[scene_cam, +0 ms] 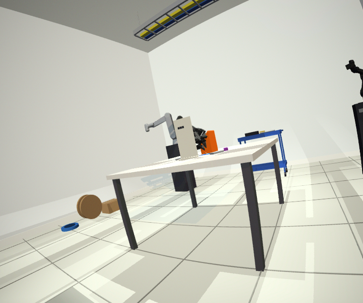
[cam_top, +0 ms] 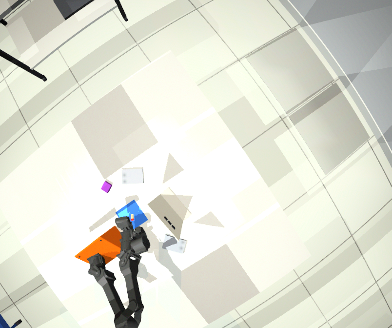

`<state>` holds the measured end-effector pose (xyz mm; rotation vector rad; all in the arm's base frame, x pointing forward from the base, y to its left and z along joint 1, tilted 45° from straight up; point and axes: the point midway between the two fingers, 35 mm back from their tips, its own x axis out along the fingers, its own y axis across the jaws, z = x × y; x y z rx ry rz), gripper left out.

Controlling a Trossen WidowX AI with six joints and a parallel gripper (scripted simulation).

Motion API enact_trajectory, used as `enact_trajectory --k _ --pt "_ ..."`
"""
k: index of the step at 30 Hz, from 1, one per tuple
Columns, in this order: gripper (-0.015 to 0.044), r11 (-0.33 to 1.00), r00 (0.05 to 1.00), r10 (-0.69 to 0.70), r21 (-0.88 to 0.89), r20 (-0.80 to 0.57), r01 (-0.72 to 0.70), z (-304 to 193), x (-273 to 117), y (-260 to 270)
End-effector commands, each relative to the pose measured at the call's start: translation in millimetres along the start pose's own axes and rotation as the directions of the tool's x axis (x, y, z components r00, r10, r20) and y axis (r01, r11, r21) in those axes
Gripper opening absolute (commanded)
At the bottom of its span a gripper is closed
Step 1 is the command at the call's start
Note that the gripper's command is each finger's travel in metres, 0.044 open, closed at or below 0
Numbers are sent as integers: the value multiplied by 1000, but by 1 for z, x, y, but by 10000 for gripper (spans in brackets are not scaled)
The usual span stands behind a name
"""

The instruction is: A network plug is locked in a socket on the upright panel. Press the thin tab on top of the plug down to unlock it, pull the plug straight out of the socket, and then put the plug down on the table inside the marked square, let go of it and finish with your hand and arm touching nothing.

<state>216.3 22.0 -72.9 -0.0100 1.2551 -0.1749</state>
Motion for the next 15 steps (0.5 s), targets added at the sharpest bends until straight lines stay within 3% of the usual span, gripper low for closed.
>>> enact_trajectory --k 1,15 --pt "156 1000 1000 -1 4 7 1 3 -4 3" --pt "156 1000 1000 1 4 5 -1 5 -19 14"
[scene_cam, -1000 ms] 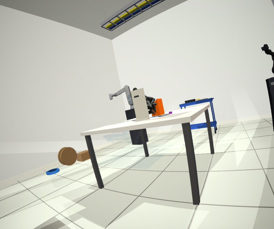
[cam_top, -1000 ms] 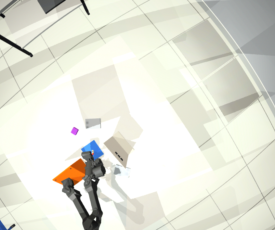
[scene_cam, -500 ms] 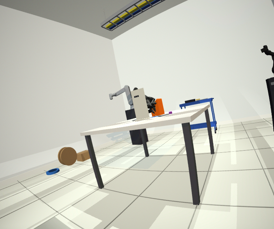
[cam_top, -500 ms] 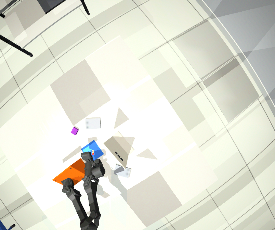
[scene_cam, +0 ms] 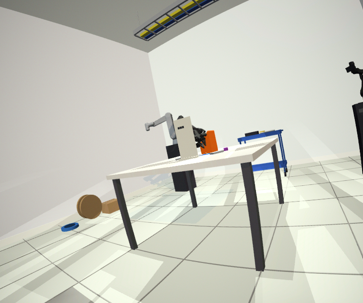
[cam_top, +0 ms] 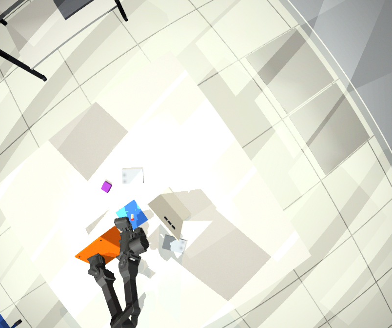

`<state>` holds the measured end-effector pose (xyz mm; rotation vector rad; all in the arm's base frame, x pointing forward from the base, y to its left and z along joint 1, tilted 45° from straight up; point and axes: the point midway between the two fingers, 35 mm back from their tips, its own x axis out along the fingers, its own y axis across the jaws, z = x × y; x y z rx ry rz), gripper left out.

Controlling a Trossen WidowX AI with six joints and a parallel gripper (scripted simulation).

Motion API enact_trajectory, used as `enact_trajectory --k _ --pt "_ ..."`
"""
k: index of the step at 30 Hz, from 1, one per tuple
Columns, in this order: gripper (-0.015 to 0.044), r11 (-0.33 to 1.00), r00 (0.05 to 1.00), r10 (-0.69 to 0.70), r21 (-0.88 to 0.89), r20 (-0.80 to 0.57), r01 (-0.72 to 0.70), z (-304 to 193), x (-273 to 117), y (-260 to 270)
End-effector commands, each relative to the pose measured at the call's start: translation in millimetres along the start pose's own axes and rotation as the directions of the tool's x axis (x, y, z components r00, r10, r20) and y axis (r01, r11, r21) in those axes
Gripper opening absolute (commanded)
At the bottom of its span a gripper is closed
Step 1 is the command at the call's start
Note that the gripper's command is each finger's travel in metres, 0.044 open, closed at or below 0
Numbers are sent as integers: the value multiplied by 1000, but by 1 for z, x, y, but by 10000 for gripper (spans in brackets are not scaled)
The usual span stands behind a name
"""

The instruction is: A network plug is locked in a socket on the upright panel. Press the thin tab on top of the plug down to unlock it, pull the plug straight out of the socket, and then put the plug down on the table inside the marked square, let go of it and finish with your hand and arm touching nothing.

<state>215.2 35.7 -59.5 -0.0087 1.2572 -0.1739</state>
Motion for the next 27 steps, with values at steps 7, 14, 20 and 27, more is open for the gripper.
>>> enact_trajectory --k 7,14,20,27 --pt "156 1000 1000 0 4 7 0 3 -12 8" --pt "156 1000 1000 0 4 7 0 3 -20 13" --pt "156 1000 1000 1 4 7 -1 2 -27 17" --pt "156 1000 1000 1 4 8 -1 1 -35 21"
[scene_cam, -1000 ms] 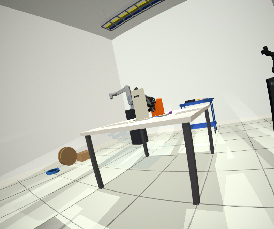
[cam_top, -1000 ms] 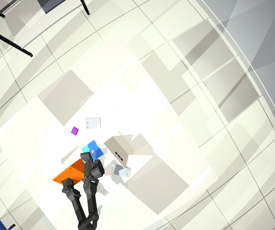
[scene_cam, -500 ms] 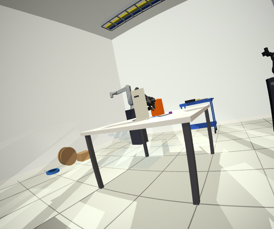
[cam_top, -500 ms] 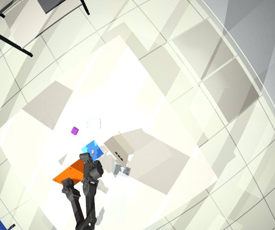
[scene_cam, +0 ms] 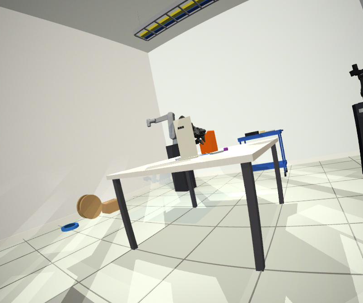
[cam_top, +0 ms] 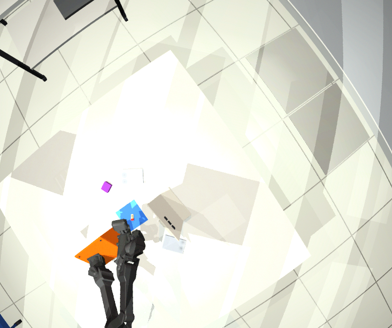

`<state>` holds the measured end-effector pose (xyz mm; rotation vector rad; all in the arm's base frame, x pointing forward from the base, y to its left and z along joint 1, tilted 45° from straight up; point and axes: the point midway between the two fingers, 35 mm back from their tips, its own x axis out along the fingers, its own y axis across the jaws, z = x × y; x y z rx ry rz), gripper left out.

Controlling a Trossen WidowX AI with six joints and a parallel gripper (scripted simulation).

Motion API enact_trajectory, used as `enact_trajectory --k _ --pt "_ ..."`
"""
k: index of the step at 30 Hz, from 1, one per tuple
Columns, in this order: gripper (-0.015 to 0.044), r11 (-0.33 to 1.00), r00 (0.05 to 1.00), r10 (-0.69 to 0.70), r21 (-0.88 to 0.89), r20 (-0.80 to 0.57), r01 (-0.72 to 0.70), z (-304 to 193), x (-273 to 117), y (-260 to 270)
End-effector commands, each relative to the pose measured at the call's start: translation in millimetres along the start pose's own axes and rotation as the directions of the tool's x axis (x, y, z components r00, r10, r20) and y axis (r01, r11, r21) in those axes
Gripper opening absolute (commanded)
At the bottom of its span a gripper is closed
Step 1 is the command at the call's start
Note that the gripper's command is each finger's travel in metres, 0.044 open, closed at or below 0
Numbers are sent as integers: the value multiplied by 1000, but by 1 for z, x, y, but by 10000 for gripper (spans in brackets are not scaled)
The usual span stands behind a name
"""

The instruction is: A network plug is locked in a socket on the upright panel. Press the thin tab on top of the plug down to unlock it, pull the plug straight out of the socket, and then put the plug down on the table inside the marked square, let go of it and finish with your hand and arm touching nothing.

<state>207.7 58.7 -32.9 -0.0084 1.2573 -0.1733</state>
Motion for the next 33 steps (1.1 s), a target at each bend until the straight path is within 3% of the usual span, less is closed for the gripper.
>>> enact_trajectory --k 1,15,33 --pt "156 1000 1000 0 4 8 0 2 -6 3" --pt "156 1000 1000 0 0 1 0 -1 -19 11" --pt "156 1000 1000 4 4 1 -4 3 -72 52"
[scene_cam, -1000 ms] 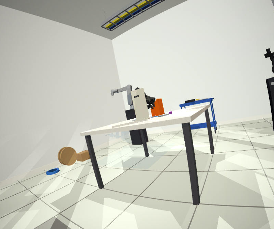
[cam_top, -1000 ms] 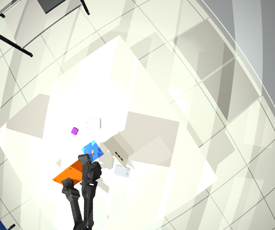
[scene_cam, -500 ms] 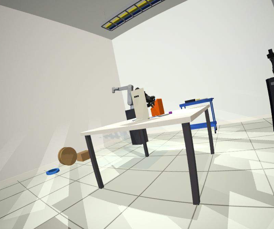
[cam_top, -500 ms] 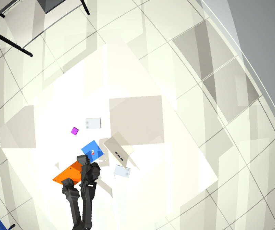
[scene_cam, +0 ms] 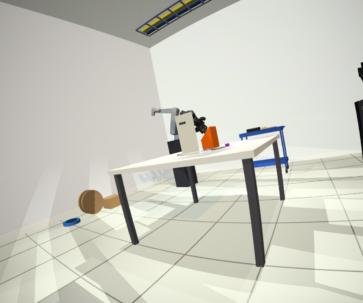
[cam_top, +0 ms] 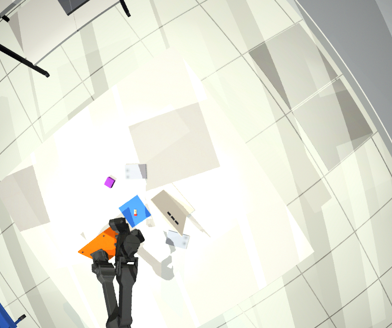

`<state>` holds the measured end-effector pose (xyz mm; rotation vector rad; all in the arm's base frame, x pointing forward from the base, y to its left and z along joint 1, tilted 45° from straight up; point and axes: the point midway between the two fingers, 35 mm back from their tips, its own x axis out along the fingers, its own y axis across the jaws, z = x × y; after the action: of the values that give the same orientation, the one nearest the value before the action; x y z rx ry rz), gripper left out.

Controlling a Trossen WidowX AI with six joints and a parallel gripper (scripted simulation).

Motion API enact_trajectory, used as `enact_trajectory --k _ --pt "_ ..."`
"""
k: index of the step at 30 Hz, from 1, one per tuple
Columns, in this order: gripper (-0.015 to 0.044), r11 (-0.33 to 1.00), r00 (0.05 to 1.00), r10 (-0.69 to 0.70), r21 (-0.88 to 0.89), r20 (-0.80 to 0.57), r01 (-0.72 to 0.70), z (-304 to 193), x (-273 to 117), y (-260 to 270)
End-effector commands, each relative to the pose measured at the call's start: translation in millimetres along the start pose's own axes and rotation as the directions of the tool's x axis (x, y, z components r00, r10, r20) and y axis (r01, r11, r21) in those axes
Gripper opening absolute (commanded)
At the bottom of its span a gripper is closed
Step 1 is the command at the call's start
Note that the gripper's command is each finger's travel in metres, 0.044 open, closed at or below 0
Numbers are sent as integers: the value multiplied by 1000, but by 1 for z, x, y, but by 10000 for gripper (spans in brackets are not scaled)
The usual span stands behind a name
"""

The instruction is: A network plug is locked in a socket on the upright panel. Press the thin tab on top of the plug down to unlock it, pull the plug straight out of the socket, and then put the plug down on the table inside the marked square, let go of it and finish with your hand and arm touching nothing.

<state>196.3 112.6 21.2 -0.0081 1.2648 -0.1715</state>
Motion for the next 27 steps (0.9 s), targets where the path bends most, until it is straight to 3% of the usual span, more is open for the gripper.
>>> enact_trajectory --k 1,11,22,27 --pt "156 1000 1000 3 5 9 -3 1 -14 8" --pt "156 1000 1000 2 6 14 -3 -3 -44 23" --pt "440 1000 1000 2 6 14 -3 -3 -44 23" --pt "440 1000 1000 2 6 14 -3 -3 -44 23"
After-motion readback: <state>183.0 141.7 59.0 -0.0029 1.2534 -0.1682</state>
